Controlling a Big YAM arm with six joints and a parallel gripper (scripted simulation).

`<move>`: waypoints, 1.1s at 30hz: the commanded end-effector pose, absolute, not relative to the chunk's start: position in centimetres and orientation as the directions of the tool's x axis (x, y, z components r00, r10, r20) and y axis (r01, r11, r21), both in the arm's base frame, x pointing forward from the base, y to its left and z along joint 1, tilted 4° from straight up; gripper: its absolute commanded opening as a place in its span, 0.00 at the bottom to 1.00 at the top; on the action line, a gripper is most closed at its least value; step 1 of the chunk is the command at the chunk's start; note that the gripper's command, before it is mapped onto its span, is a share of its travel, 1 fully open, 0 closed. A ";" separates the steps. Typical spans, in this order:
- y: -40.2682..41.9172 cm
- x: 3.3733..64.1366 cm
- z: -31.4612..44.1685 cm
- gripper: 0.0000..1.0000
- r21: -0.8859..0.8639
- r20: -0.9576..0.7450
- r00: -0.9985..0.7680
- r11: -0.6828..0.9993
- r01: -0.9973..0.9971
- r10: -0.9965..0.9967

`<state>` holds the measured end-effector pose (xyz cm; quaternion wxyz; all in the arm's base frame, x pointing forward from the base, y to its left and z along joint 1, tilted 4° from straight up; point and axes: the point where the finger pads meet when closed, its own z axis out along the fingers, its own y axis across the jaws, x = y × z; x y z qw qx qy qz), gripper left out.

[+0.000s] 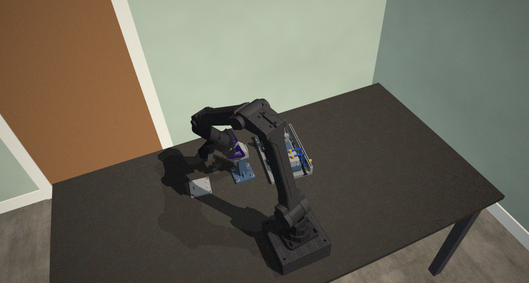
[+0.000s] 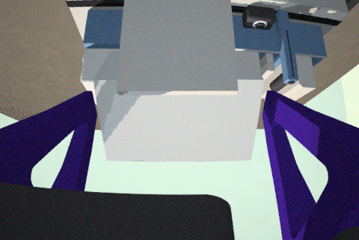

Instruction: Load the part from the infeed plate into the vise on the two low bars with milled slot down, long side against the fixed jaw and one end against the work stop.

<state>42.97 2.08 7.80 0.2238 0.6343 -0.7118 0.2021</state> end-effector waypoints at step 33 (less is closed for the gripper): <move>3.2 44.5 8.2 0.81 -0.029 0.647 -0.105 0.114 -0.993 -0.755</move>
